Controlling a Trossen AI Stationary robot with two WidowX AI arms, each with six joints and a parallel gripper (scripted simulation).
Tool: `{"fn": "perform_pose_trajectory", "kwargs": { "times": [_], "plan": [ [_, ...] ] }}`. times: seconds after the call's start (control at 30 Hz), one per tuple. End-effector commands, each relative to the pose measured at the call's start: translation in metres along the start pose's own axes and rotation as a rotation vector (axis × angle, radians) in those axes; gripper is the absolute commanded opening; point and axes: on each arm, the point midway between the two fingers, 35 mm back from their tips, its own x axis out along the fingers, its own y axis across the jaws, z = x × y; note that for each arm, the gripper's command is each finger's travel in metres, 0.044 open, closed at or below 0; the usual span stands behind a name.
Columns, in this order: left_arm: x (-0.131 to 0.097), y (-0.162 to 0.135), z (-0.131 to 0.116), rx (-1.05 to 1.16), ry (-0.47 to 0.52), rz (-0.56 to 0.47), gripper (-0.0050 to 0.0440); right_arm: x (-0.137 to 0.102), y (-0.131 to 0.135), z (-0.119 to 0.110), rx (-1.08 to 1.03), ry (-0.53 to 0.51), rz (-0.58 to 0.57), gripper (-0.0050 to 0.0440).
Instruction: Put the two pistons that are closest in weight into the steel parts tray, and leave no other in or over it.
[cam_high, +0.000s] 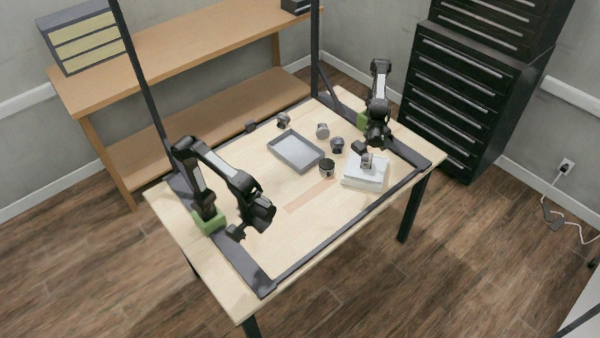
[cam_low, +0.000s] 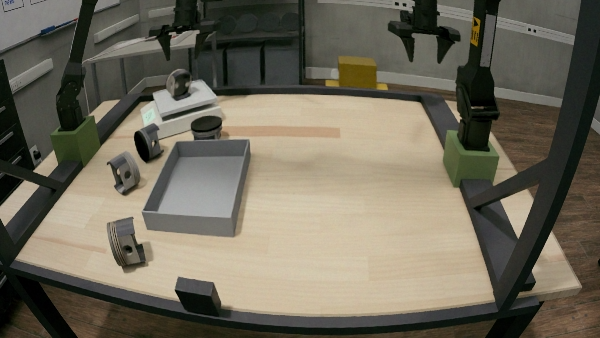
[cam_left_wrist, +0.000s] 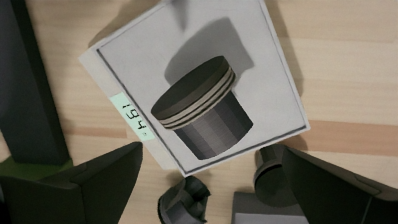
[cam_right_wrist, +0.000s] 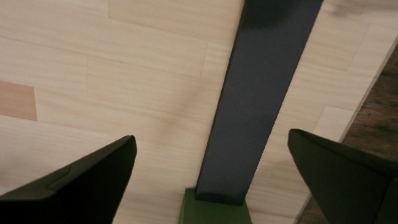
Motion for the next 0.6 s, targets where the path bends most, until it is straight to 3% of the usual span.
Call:
{"fn": "perform_pose_trajectory", "kwargs": {
  "times": [0.0, 0.57],
  "plan": [
    [-0.0102, -0.0029, 0.0033, -0.067, -0.008, -0.028, 0.0378, -0.0085, 0.0011, 0.0055, -0.006, -0.033, 0.003, 0.04],
    [-0.0109, -0.0027, 0.0032, -0.459, 0.067, -0.042, 0.0378, -0.0085, 0.0011, 0.0055, -0.006, -0.033, 0.003, 0.04]
  ]
}}
